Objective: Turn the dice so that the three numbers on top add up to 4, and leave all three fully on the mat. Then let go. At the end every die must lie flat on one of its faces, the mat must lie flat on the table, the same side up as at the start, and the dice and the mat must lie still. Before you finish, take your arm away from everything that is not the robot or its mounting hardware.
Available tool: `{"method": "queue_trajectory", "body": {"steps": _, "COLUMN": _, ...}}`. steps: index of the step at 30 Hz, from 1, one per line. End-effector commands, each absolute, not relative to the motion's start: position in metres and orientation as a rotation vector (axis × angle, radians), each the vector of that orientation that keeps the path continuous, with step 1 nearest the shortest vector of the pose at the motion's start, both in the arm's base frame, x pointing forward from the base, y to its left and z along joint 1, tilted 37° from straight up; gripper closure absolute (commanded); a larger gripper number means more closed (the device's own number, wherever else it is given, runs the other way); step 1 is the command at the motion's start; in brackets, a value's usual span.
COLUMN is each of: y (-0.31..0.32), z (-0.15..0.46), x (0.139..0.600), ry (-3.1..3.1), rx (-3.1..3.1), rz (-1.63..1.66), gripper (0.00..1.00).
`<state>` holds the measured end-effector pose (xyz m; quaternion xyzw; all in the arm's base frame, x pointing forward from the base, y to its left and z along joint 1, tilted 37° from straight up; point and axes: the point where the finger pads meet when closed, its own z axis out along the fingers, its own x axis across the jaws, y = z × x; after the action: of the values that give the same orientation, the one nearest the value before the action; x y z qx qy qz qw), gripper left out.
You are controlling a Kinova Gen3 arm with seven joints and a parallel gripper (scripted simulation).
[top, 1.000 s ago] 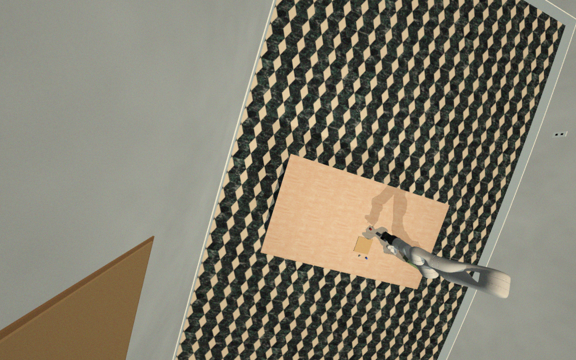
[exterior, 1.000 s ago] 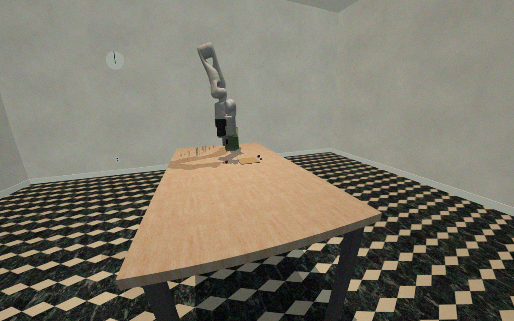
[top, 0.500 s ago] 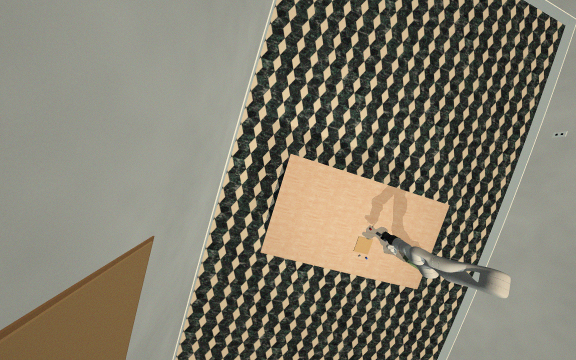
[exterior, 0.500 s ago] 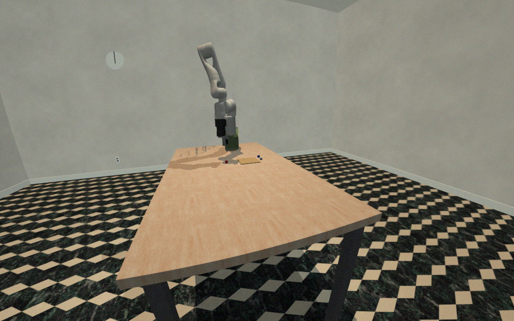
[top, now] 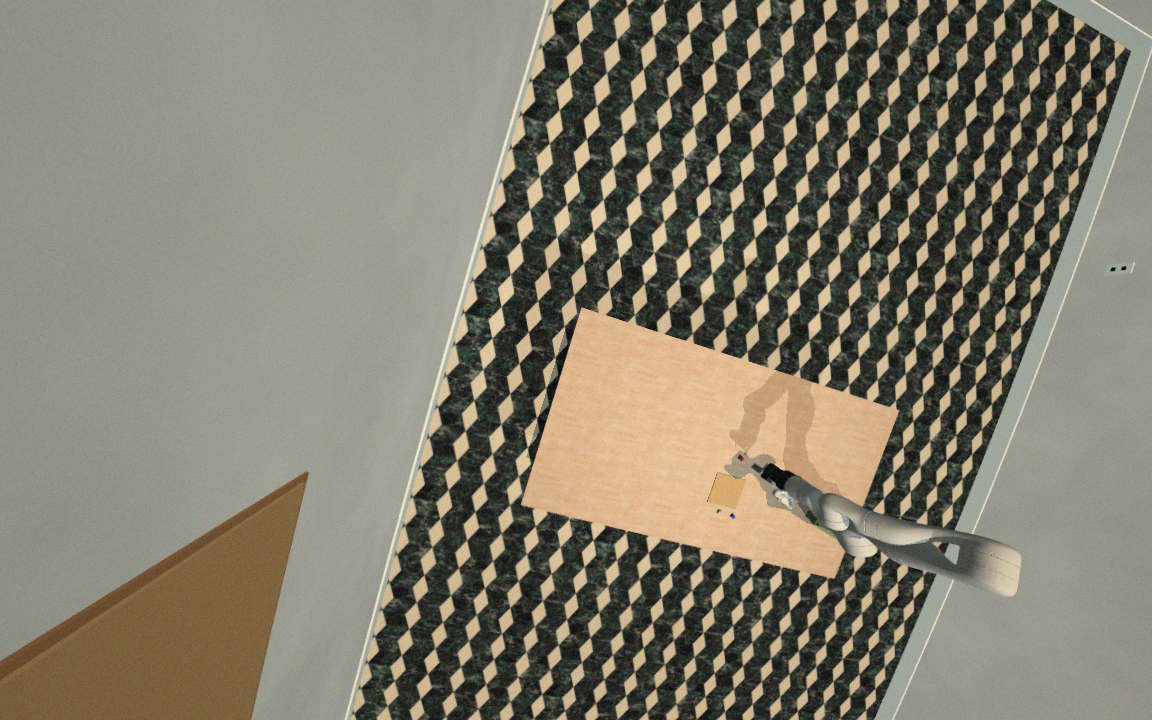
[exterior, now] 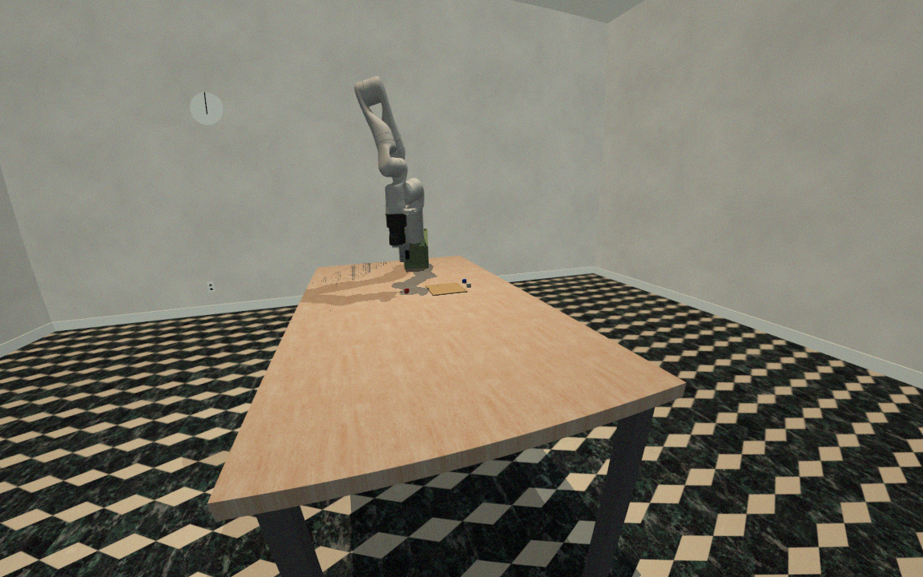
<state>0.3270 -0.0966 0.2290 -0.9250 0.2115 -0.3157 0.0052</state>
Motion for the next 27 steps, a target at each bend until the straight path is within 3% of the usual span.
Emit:
{"method": "queue_trajectory", "body": {"steps": 1, "y": -0.096, "z": 0.229, "x": 0.327, "ry": 0.659, "rx": -2.896, "rz": -0.991, "gripper": 0.00}}
{"method": "queue_trajectory", "body": {"steps": 27, "y": -0.077, "z": 0.239, "x": 0.336, "ry": 0.522, "rx": -2.919, "rz": -1.041, "gripper": 0.00}}
